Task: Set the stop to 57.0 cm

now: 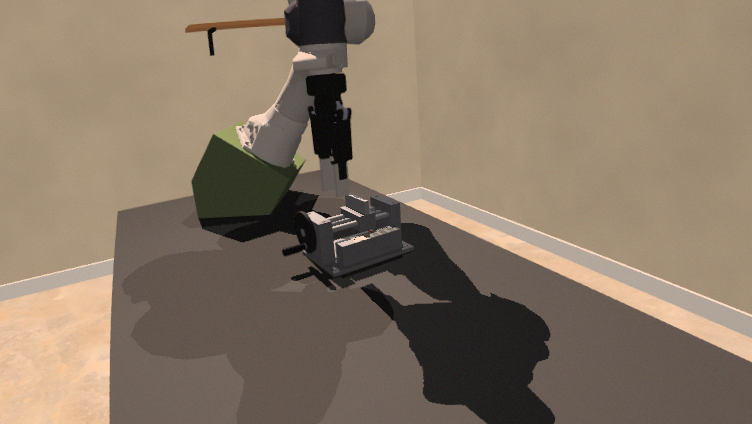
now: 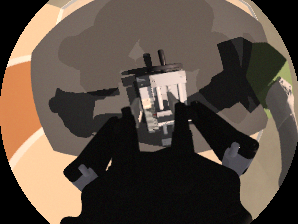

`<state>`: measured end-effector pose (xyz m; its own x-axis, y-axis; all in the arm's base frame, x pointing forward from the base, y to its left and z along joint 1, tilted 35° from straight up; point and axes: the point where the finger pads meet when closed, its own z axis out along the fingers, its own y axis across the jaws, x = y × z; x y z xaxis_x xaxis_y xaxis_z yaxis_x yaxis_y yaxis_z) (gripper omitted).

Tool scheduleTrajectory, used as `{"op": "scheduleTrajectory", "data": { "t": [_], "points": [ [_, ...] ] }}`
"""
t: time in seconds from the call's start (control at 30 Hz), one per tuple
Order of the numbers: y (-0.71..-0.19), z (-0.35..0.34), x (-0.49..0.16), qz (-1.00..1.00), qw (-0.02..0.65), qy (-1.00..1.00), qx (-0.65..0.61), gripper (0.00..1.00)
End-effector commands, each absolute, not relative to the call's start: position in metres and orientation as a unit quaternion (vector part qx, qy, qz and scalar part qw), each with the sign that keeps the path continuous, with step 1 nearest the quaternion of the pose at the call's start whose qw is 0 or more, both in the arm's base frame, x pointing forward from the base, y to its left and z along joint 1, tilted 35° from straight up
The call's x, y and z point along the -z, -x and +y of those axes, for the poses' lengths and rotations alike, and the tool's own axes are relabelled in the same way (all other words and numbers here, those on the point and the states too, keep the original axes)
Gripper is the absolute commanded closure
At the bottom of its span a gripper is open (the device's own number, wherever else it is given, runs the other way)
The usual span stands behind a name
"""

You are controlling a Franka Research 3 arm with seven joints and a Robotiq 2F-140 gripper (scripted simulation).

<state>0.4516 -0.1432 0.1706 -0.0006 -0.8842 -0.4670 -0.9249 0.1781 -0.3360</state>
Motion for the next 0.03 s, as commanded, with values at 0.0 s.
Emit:
{"op": "scheduleTrajectory", "data": {
  "t": [0.0],
  "points": [
    [-0.4516, -0.1427, -0.1709, 0.709, 0.3, 0.637, -0.035, 0.67]
  ]
}}
